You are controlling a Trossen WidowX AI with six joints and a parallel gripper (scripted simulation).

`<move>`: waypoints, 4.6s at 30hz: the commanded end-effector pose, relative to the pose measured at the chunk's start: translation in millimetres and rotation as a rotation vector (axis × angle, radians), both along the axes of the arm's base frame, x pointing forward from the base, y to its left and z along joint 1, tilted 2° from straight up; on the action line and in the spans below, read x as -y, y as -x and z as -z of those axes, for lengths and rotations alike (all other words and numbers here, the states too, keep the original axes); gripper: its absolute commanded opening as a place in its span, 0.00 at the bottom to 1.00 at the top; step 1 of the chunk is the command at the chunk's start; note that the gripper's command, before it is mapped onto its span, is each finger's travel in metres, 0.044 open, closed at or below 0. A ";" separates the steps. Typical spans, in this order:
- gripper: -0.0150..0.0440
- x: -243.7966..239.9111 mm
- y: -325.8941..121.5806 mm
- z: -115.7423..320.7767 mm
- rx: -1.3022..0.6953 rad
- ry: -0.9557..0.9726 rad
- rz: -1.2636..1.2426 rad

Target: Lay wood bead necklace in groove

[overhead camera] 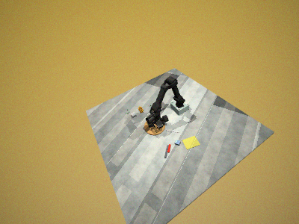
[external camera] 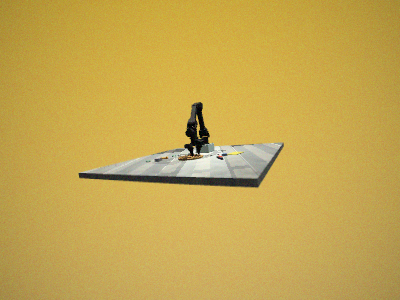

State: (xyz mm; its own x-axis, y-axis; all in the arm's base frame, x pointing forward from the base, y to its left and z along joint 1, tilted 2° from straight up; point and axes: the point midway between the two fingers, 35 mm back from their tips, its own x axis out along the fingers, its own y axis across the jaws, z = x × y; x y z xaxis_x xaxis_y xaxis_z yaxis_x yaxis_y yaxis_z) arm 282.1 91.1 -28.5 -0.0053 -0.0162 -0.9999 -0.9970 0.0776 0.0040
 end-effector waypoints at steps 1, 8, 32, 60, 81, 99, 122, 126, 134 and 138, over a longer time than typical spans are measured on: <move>0.59 -0.1 -0.2 -0.2 0.000 0.000 0.000; 0.31 -0.1 -0.2 -0.2 0.000 0.000 0.000; 0.25 -0.1 -0.2 -0.2 0.000 0.000 0.000; 0.25 0.1 3.9 -11.1 -0.005 -0.001 -0.004; 0.25 0.4 11.9 -1.1 -0.006 -0.001 -0.004; 0.83 -0.1 9.1 -4.2 0.002 -0.001 -0.009; 1.00 0.2 10.1 -11.1 -0.006 -0.001 -0.004; 1.00 0.2 10.1 -11.1 -0.006 -0.001 -0.004; 0.68 -0.4 6.7 -16.7 0.005 0.004 0.644; 0.68 -0.8 4.7 -20.3 0.012 0.007 1.043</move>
State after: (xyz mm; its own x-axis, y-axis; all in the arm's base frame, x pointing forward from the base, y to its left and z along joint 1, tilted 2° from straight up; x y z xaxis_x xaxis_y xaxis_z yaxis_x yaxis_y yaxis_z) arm 271.8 90.2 -15.2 -0.0168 -0.0198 -0.9997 -0.8406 0.5417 0.0034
